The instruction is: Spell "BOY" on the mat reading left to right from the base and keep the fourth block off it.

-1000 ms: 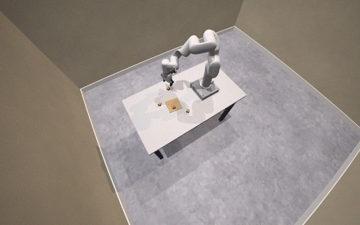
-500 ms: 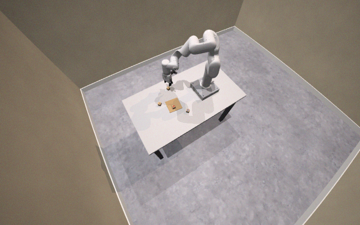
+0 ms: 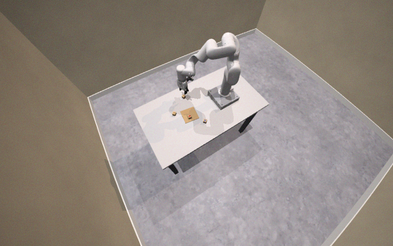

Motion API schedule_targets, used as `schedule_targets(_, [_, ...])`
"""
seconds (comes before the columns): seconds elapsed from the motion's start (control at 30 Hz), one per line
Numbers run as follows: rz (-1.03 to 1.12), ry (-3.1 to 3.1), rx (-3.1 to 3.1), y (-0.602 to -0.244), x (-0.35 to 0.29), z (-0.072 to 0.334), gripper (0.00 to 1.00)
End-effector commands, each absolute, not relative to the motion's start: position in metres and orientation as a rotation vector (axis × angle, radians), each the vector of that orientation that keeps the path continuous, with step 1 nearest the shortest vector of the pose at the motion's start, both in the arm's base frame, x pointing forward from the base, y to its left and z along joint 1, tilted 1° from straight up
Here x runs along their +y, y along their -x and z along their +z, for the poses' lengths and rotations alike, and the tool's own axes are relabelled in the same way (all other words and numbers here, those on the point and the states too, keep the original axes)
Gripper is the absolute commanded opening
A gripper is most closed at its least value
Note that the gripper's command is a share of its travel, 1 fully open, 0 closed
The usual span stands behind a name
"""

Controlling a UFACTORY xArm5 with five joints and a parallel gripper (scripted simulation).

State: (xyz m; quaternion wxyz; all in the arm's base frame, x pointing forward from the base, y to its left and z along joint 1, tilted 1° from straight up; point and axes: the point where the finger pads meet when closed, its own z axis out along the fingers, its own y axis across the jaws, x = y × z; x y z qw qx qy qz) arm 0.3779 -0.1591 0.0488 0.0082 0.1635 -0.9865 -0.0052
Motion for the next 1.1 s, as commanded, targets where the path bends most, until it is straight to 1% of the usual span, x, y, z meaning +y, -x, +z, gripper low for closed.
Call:
schedule_targets(0.0, [-0.013, -0.511, -3.086, -0.379, -0.160, 0.050, 0.69])
schedule_targets(0.57, [-0.013, -0.511, -3.086, -0.379, -0.160, 0.049, 0.69])
schedule_targets(1.07, [-0.013, -0.511, -3.086, -0.379, -0.159, 0.036, 0.69])
